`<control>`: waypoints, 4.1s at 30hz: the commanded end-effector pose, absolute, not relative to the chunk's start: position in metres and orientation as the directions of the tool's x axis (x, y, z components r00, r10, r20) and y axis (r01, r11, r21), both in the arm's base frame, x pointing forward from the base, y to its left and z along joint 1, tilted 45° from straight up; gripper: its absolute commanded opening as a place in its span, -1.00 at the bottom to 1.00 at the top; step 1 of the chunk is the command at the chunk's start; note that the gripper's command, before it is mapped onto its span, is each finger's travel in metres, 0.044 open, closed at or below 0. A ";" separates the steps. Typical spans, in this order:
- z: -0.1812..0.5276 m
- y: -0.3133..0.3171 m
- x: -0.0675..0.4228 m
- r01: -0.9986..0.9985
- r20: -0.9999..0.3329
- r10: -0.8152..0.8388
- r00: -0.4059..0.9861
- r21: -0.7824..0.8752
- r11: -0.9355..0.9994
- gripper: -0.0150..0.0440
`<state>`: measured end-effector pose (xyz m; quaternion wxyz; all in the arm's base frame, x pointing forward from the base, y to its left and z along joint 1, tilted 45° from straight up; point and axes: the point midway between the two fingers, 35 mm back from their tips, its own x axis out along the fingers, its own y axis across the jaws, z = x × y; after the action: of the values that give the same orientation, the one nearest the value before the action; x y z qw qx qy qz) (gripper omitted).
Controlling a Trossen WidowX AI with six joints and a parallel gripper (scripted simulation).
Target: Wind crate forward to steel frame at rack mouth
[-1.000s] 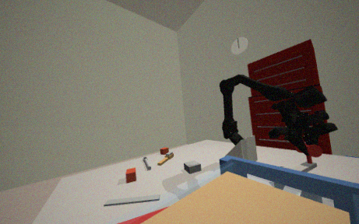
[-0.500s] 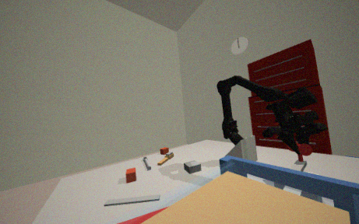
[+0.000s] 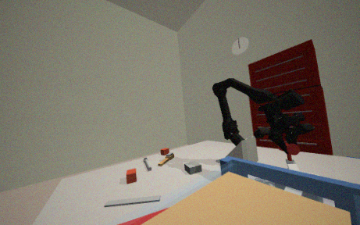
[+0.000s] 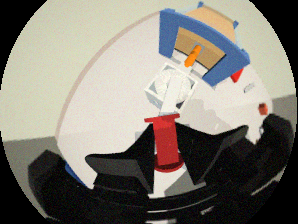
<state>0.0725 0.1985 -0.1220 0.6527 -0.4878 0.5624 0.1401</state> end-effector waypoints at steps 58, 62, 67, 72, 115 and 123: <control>-0.080 0.155 0.136 -0.727 -0.853 -0.390 0.346 -0.507 0.464 -0.49; -0.079 0.154 0.141 -0.726 -0.853 -0.391 0.347 -0.508 0.464 -0.49; -0.077 0.153 0.148 -0.726 -0.853 -0.391 0.347 -0.508 0.463 -0.49; -0.076 0.153 0.154 -0.726 -0.852 -0.391 0.348 -0.509 0.463 -0.49; -0.079 0.161 0.210 -0.724 -0.851 -0.391 0.351 -0.512 0.463 -0.49; -0.082 0.165 0.219 -0.723 -0.851 -0.391 0.352 -0.512 0.463 -0.49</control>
<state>0.2109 0.1622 -0.0791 0.6477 -0.5031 0.5572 0.1303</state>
